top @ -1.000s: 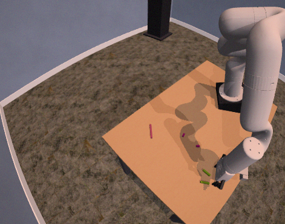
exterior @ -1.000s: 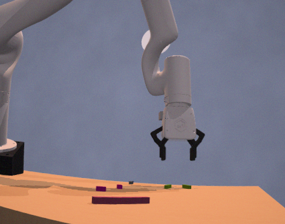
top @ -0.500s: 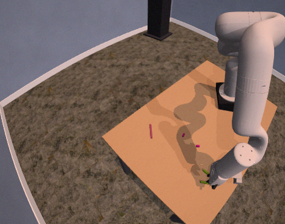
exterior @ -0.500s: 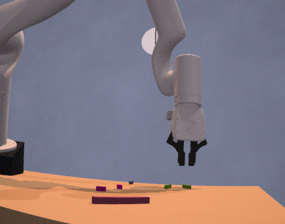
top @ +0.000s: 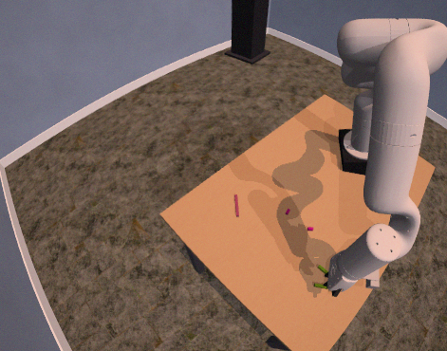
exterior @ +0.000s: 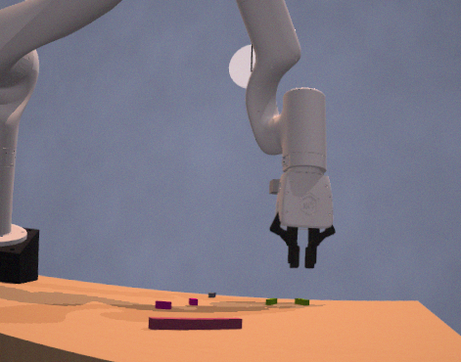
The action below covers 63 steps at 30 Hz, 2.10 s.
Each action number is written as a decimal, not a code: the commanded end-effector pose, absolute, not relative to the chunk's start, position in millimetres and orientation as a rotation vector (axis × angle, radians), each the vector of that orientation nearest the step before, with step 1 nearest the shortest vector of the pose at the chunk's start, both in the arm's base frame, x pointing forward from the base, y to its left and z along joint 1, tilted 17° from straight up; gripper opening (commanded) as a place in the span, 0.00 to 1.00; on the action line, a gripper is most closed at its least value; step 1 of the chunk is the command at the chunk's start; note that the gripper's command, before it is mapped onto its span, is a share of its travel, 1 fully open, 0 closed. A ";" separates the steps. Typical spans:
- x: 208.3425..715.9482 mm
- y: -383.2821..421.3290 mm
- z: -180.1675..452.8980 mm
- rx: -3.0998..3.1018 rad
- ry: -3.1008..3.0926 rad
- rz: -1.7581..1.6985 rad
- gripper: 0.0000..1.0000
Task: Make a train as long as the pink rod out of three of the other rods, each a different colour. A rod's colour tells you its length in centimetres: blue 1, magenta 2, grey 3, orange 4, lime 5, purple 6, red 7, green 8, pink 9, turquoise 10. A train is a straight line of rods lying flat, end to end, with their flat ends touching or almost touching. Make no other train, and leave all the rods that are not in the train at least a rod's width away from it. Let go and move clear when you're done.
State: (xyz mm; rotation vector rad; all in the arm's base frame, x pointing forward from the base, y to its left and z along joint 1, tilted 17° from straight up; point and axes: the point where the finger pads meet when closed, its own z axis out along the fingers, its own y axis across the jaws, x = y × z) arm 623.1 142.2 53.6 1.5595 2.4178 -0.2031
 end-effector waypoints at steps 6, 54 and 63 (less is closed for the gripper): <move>623.9 142.7 54.5 1.559 2.417 -0.201 0.24; 631.3 131.9 13.0 1.559 2.417 -0.202 0.24; 632.5 130.2 6.4 1.559 2.417 -0.202 0.24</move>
